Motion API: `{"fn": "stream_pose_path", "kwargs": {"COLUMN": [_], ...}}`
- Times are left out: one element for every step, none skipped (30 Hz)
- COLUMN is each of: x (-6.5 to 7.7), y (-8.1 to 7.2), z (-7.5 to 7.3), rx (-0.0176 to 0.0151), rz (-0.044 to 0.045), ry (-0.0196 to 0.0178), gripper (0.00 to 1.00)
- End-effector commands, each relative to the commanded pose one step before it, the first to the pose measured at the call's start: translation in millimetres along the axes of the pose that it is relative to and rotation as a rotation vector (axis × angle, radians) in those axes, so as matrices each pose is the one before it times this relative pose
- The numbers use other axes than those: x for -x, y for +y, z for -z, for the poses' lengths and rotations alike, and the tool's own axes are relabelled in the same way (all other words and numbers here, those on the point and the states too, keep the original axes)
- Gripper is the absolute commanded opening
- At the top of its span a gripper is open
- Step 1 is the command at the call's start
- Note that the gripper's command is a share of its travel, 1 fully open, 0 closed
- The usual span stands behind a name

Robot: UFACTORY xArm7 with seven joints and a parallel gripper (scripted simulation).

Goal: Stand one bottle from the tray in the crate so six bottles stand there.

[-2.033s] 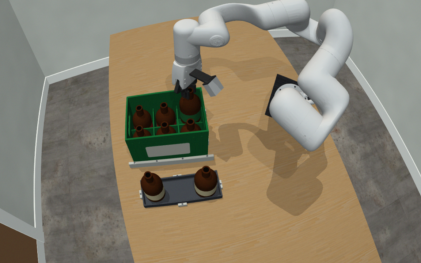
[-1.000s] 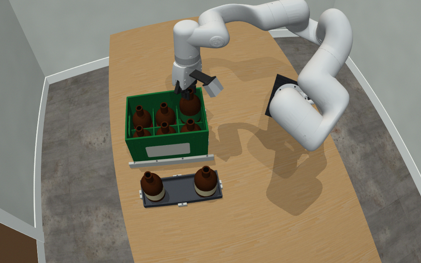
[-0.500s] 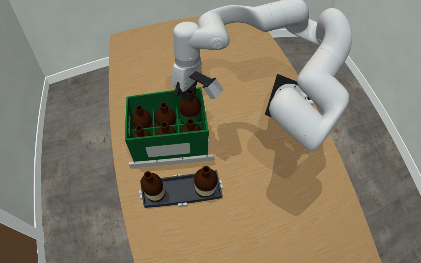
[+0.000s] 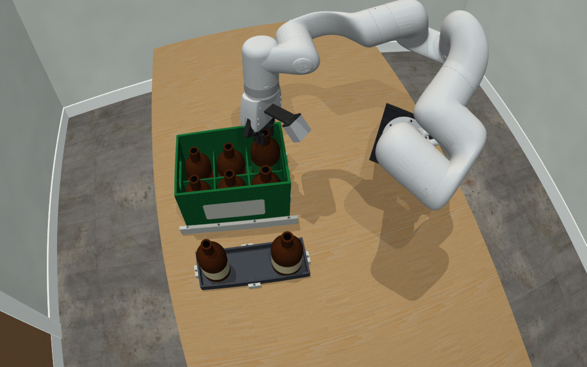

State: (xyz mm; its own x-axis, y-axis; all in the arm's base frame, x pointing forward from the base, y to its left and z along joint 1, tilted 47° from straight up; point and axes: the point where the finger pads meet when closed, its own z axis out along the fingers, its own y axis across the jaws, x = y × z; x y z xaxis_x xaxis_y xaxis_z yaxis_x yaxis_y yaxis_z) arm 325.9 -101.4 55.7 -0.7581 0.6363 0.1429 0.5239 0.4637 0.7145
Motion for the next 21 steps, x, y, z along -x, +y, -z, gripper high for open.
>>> {"fn": "stream_pose_path", "kwargs": {"x": [1.21, 0.00, 0.00, 0.01, 0.00, 0.00, -0.01, 0.01, 0.00, 0.00, 0.00, 0.00, 0.00, 0.00, 0.00, 0.00, 0.00, 0.00, 0.00, 0.00, 0.00], "y": [-0.22, 0.00, 0.00, 0.00, 0.00, 0.00, 0.00, 0.00, 0.00, 0.00, 0.00, 0.00, 0.00, 0.00, 0.00, 0.00, 0.00, 0.00, 0.00, 0.00, 0.00], "z": [-2.07, 0.00, -1.16, -1.13, -1.09, -1.06, -1.02, -0.97, -0.92, -0.87, -0.81, -0.76, -0.70, -0.64, -0.58, -0.51, -0.45, 0.00, 0.00, -0.39, -0.33], "rx": [-0.00061, 0.00000, 0.00000, 0.00000, 0.00000, 0.00000, 0.00000, 0.00000, 0.00000, 0.00000, 0.00000, 0.00000, 0.00000, 0.00000, 0.00000, 0.00000, 0.00000, 0.00000, 0.00000, 0.00000, 0.00000], "rz": [-0.00045, 0.00000, 0.00001, -0.00001, 0.00000, 0.00000, 0.00001, -0.00001, 0.00000, 0.00000, 0.00000, 0.00001, 0.00000, 0.00000, 0.00000, 0.00000, 0.00000, 0.00000, 0.00000, 0.00000, 0.00000], "ry": [-0.00374, 0.00000, 0.00000, 0.00000, 0.00000, 0.00000, 0.00000, 0.00000, 0.00000, 0.00000, 0.00000, 0.00000, 0.00000, 0.00000, 0.00000, 0.00000, 0.00000, 0.00000, 0.00000, 0.00000, 0.00000], "gripper": [0.00, 0.00, 0.00, 0.00, 0.00, 0.00, 0.00, 0.00, 0.00, 0.00, 0.00, 0.00, 0.00, 0.00, 0.00, 0.00, 0.00, 0.00, 0.00, 0.00, 0.00]}}
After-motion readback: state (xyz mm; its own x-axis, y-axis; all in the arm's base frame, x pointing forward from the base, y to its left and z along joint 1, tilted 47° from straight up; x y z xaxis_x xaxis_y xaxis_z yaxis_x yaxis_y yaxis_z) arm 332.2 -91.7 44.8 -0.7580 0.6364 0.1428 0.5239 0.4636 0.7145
